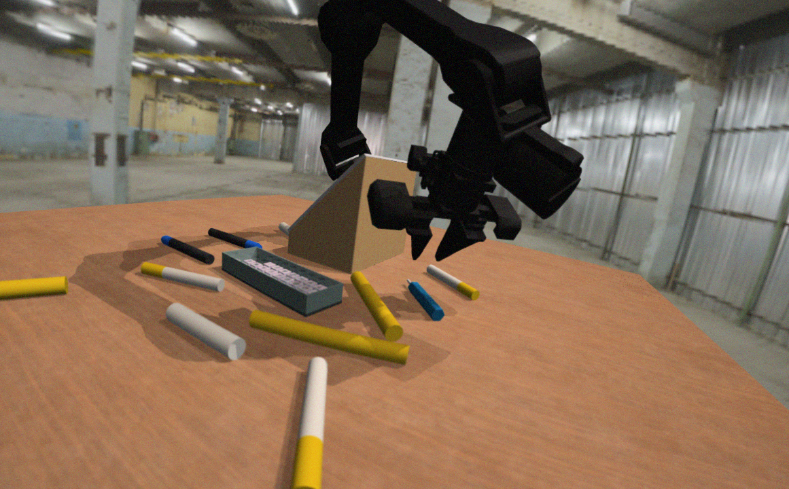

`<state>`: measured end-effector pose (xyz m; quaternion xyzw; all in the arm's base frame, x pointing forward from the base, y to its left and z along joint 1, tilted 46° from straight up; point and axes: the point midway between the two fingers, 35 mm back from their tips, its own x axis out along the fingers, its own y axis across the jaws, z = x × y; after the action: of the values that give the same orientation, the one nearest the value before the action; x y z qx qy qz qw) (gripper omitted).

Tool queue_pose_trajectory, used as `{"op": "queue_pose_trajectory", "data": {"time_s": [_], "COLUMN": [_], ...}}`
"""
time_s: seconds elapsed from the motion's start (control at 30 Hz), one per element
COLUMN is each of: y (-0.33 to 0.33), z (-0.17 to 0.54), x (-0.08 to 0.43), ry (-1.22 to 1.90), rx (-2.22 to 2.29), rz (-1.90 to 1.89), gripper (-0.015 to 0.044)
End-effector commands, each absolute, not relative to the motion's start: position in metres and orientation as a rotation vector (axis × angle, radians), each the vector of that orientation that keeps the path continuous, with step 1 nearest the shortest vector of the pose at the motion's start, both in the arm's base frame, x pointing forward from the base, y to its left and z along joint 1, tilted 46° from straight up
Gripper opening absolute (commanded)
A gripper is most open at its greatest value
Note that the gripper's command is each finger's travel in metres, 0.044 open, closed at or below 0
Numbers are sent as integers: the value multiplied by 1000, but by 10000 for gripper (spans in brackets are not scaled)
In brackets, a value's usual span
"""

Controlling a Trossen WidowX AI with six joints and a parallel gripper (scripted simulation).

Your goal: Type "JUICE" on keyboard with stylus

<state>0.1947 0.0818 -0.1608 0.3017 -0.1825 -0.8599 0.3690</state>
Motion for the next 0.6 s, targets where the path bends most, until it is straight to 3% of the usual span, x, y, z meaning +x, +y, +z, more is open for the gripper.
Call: {"op": "queue_pose_trajectory", "data": {"time_s": [0.0,0.57], "y": [79,71], "z": [-164,-172], "x": [194,194], "ry": [-472,-473], "rx": [775,775], "rz": [-2206,-2206], "gripper": [150,150]}}
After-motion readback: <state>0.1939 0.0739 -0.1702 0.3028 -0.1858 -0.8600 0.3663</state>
